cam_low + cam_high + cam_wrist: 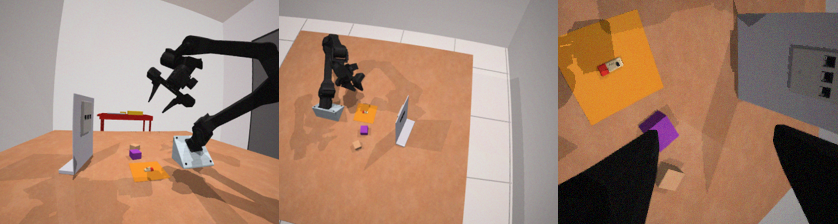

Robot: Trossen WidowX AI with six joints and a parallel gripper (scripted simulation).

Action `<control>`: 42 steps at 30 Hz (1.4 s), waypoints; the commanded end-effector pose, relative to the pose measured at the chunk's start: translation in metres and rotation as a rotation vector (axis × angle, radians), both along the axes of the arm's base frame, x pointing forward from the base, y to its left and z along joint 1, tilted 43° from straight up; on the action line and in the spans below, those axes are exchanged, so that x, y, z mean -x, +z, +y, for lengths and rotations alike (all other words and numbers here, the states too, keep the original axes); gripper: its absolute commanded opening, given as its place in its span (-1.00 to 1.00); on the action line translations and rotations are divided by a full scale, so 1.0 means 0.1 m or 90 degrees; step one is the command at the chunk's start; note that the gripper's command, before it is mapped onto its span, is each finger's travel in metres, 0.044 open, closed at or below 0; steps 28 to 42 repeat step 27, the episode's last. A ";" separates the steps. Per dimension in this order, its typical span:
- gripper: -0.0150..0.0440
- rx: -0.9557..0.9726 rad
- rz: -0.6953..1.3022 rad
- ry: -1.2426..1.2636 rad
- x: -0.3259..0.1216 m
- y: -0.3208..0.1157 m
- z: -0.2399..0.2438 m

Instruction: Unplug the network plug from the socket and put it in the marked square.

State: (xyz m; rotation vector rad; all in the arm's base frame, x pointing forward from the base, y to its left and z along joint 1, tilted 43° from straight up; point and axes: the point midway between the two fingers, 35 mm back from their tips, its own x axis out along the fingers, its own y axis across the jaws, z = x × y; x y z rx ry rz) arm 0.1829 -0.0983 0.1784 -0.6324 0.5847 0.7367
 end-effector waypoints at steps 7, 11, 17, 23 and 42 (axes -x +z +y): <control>1.00 0.002 -0.005 0.002 0.00 0.01 -0.01; 1.00 0.002 -0.005 0.002 0.00 0.01 -0.01; 1.00 0.002 -0.005 0.002 0.00 0.01 -0.01; 1.00 0.002 -0.005 0.002 0.00 0.01 -0.01; 1.00 0.002 -0.005 0.002 0.00 0.01 -0.01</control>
